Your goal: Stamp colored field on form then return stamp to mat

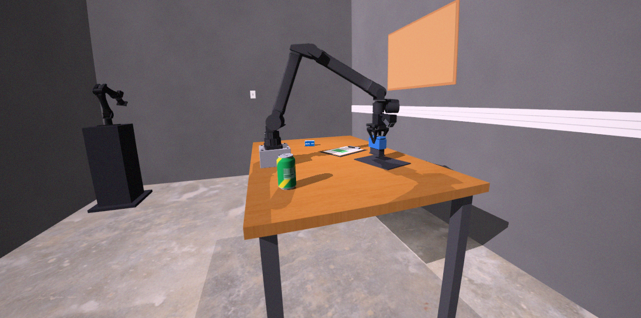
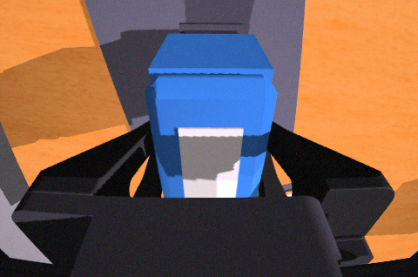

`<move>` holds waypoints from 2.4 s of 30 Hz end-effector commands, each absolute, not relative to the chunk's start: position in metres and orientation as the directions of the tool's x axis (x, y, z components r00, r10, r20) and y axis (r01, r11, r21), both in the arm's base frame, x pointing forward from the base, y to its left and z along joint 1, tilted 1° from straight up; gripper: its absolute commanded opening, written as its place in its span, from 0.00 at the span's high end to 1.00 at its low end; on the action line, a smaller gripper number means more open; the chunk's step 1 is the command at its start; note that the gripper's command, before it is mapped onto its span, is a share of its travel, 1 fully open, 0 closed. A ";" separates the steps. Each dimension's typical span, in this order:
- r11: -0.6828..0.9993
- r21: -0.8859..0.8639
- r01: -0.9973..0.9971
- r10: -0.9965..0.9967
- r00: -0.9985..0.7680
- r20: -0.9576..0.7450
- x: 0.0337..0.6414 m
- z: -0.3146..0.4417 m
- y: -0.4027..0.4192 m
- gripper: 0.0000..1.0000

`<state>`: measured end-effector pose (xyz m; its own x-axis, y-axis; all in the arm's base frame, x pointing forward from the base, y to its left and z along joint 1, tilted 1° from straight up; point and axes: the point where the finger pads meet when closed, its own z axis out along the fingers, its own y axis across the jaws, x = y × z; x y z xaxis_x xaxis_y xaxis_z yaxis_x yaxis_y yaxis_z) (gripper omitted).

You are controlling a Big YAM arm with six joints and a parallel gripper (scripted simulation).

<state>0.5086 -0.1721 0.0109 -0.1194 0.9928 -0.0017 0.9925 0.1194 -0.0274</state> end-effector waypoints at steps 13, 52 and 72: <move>0.364 0.019 0.931 0.931 -0.364 -0.011 0.435 0.031 0.097 0.72; 0.377 0.036 0.925 0.926 -0.377 -0.008 0.444 0.037 0.116 0.72; 0.377 0.036 0.925 0.926 -0.377 -0.008 0.444 0.037 0.116 0.72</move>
